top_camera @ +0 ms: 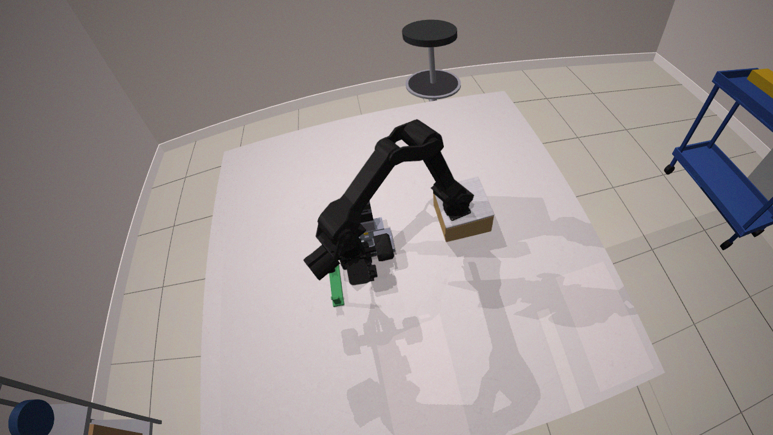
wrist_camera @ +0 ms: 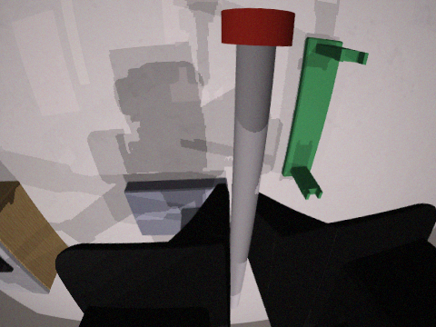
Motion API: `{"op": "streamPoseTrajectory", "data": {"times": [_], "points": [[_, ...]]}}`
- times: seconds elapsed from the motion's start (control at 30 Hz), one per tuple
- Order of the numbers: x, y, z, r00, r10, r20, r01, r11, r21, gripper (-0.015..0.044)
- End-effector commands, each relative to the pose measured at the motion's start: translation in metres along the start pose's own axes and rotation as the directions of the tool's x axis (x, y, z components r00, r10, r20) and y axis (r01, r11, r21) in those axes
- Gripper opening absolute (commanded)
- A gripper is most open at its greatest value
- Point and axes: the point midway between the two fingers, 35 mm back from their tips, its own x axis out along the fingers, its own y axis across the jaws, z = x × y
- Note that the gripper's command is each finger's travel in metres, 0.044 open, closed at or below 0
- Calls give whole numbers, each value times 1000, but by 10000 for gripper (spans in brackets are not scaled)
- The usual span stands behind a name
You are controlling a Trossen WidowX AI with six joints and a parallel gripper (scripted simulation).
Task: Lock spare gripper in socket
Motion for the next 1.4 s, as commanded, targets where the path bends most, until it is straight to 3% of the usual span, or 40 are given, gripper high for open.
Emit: {"op": "streamPoseTrajectory", "data": {"times": [0.0,0.3,0.63,1.37], "points": [[-3,15,0,1000,-1,7,1,1000,4,0],[0,30,-1,1000,2,8,-2,1000,3,0],[45,31,12,1000,9,9,-9,1000,5,0],[48,29,2,1000,3,11,-3,1000,9,0]]}}
